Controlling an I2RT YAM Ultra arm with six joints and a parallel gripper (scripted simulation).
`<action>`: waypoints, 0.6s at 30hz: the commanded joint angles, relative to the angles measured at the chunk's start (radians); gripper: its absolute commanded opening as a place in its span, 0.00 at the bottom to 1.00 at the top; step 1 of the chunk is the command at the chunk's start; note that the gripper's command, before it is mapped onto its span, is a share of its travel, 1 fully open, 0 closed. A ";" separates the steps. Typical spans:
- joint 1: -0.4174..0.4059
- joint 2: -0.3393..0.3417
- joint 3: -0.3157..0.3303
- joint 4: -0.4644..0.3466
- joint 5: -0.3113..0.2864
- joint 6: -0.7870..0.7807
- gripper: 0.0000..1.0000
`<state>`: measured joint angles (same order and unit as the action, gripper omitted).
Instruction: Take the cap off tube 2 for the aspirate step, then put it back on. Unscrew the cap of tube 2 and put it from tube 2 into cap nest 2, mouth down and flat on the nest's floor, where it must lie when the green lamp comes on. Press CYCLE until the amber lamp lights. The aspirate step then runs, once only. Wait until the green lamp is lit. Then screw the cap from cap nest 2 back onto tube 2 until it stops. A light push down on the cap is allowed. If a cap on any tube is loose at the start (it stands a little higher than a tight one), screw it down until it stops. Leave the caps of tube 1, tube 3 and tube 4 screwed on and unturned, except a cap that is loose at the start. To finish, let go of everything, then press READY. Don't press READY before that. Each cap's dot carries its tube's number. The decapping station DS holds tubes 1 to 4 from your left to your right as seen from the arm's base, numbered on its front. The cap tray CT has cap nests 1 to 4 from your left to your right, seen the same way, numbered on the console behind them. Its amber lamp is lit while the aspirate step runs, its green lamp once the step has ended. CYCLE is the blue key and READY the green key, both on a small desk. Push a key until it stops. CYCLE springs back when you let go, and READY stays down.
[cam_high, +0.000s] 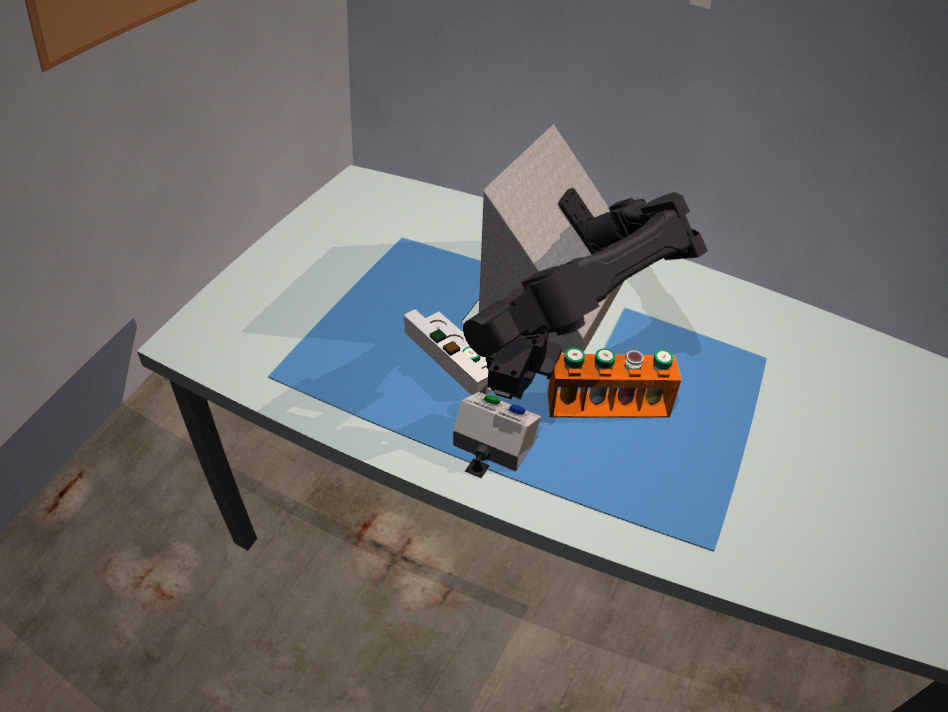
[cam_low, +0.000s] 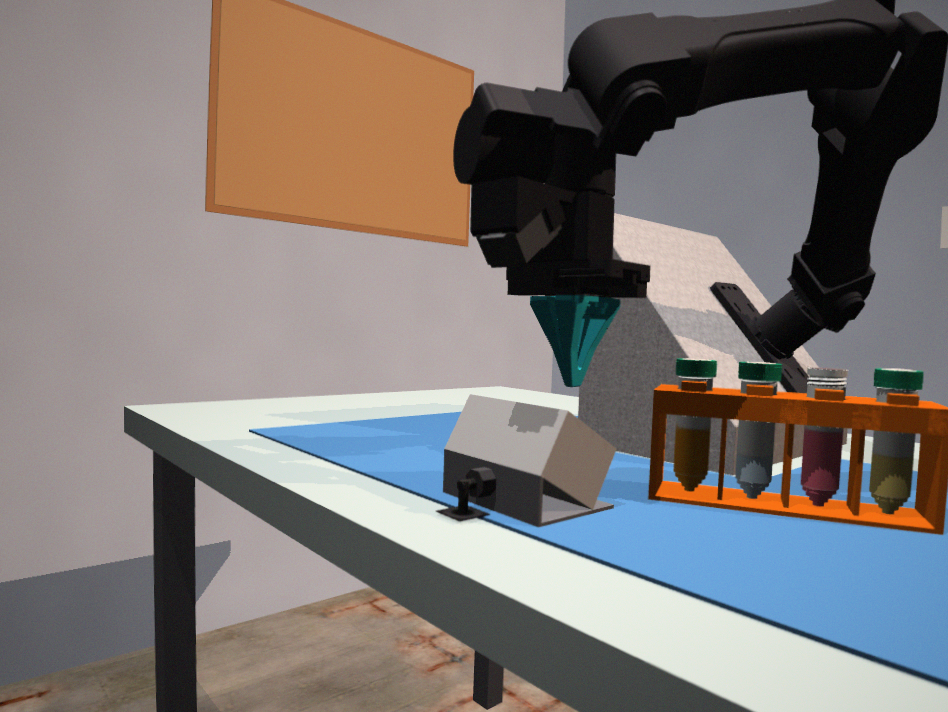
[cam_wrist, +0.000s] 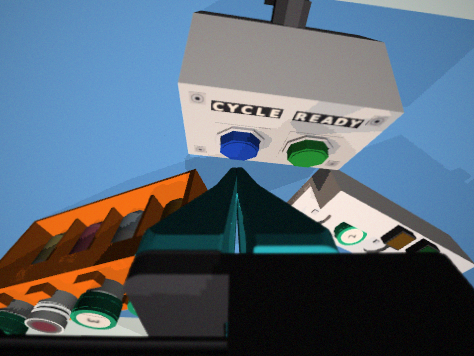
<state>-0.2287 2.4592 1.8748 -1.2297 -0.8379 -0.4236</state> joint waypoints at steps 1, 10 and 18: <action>-0.028 -0.005 0.005 -0.006 0.000 -0.004 0.00; 0.002 -0.006 -0.045 0.074 -0.007 0.039 0.00; 0.002 -0.006 -0.045 0.074 -0.007 0.039 0.00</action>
<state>-0.2085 2.4592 1.8271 -1.1675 -0.8429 -0.3889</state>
